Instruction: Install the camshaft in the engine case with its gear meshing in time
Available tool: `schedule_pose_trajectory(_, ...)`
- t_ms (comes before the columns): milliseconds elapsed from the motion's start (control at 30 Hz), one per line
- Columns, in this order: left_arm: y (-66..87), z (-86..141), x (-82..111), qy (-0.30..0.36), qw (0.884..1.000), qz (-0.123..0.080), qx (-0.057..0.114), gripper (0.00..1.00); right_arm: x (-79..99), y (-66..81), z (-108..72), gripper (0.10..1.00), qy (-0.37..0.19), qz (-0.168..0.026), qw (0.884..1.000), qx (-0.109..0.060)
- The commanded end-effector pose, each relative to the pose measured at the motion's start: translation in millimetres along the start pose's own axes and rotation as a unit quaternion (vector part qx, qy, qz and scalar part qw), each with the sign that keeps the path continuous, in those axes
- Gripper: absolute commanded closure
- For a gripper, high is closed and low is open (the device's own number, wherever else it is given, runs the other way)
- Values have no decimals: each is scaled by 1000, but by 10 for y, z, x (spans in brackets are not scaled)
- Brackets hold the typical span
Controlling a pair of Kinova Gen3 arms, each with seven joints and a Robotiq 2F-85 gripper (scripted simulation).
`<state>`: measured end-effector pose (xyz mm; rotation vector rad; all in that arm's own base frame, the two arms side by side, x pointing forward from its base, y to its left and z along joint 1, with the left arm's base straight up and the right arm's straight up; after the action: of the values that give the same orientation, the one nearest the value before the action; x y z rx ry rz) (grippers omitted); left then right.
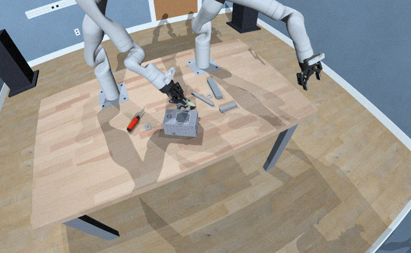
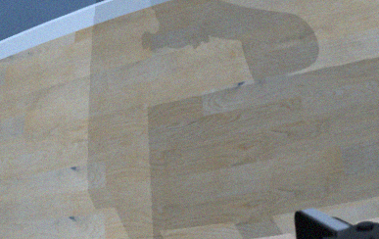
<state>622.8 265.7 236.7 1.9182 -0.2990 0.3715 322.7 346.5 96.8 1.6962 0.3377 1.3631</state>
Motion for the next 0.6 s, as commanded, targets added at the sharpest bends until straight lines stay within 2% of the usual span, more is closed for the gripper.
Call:
schedule_pose_trajectory(0, 12, -8, 10, 0, 1000, 1, 0, 1, 12, 4, 7, 930, 0, 1, 1000, -1)
schedule_pose_trajectory(100, 12, -8, 10, 0, 1000, 1, 0, 1, 12, 4, 7, 930, 0, 1, 1000, -1)
schedule_pose_trajectory(133, 12, -8, 10, 0, 1000, 1, 0, 1, 12, 4, 7, 723, 0, 1, 1000, -1)
schedule_pose_trajectory(567, 12, -8, 10, 0, 1000, 1, 0, 1, 12, 4, 7, 723, 0, 1, 1000, -1)
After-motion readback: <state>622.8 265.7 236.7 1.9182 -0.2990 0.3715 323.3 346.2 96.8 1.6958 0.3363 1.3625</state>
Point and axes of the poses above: on each arm, the point where the finger pads meet when closed, its own y axis back along the fingers, its own z axis across the jaws, x = y × z, the point moved 1 cm from there along y, back along the fingers, and after that the axes turned 2 degrees about y, right-handed, at the moved point
